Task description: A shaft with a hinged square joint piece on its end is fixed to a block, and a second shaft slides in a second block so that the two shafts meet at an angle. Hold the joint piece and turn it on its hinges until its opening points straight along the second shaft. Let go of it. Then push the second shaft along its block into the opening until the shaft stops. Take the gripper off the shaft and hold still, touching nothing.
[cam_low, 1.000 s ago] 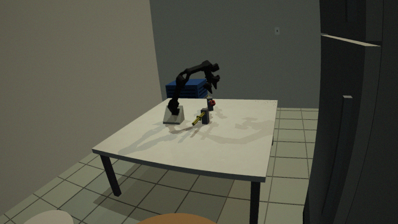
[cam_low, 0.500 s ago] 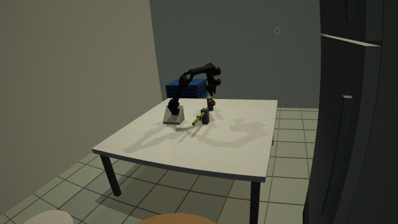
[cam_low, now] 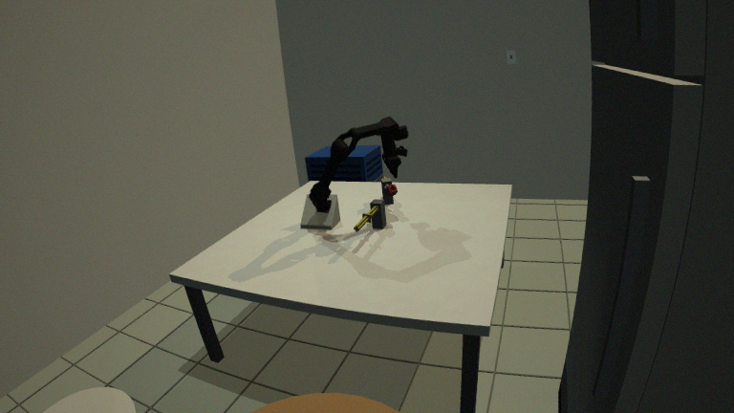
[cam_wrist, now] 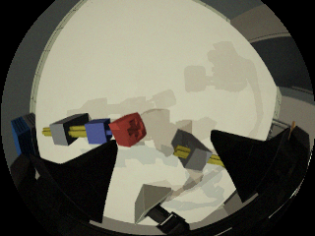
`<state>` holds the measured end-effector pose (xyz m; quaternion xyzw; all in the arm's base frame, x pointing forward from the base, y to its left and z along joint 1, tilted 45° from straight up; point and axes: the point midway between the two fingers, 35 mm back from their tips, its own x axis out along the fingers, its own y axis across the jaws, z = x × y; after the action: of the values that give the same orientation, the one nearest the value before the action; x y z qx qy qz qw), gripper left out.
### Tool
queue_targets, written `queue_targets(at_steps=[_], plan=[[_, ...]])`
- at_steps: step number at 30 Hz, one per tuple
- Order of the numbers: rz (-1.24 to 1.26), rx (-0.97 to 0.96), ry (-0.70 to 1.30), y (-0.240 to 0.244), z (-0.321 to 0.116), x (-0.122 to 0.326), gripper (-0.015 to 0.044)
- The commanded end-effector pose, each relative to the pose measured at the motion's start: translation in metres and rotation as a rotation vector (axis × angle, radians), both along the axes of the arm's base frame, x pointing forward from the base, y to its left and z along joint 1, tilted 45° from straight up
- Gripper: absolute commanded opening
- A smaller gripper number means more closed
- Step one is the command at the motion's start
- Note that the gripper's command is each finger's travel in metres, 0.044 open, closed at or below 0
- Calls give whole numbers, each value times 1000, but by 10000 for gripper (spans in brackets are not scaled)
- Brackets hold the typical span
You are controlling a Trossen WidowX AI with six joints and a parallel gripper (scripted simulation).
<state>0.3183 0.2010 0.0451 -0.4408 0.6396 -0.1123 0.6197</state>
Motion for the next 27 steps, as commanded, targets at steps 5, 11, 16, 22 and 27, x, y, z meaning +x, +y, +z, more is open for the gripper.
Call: queue_targets(at_steps=[5, 11, 16, 22, 27], plan=[[155, -31, 186, -3, -2, 1, 440], [273, -53, 314, -4, -3, 1, 440], [371, -70, 421, -4, -3, 1, 440], [490, -89, 548, -5, -4, 2, 440], [590, -104, 654, -6, -5, 2, 440]])
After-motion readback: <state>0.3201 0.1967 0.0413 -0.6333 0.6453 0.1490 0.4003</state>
